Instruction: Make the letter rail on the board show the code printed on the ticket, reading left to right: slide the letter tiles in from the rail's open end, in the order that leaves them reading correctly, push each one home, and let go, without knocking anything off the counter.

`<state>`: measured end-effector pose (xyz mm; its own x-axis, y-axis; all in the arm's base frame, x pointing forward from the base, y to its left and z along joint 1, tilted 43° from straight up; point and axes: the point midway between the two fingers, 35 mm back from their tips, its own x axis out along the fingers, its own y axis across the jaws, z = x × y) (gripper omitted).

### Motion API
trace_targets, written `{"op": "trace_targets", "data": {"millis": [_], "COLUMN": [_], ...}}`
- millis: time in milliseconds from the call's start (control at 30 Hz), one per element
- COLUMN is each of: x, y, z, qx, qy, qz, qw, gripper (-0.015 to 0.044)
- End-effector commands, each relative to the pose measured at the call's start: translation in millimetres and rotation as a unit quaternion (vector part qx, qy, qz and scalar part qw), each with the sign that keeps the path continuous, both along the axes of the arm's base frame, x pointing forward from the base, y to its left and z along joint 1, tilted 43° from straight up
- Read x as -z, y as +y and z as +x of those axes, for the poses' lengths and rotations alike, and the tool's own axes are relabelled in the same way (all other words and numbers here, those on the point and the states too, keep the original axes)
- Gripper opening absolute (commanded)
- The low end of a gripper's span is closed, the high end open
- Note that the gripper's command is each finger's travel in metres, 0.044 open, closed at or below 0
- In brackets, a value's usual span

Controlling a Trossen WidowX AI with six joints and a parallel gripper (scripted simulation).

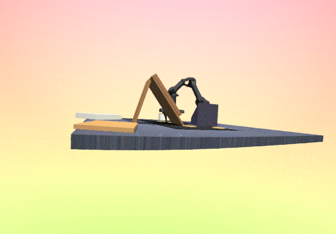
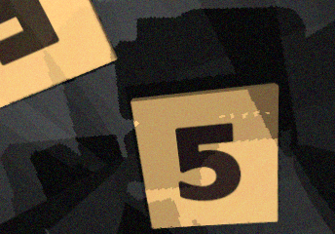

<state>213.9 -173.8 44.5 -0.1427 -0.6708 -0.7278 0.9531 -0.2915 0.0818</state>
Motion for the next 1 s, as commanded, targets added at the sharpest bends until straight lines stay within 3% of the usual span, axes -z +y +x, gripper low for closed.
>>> {"op": "trace_targets", "data": {"millis": [0, 100, 133, 533, 833, 967], "x": [1.0, 1.0, 1.0, 1.0, -2.4, -3.4], "y": [-0.9, -0.9, -0.9, -0.8, 4.5, 6.4], "z": [-0.4, -0.4, -0.3, -0.5, 0.2, 0.5], "qx": [-0.002, -0.002, -0.002, -0.002, -0.002, -0.002], "qy": [0.003, 0.003, 0.003, 0.003, 0.003, 0.003], "qz": [-0.001, -0.001, -0.001, -0.001, -0.001, -0.001], "qw": [1.0, 1.0, 1.0, 1.0, 1.0, 1.0], "gripper": [0.034, 0.034, 0.0314, 0.0234, 0.0, 0.0]}}
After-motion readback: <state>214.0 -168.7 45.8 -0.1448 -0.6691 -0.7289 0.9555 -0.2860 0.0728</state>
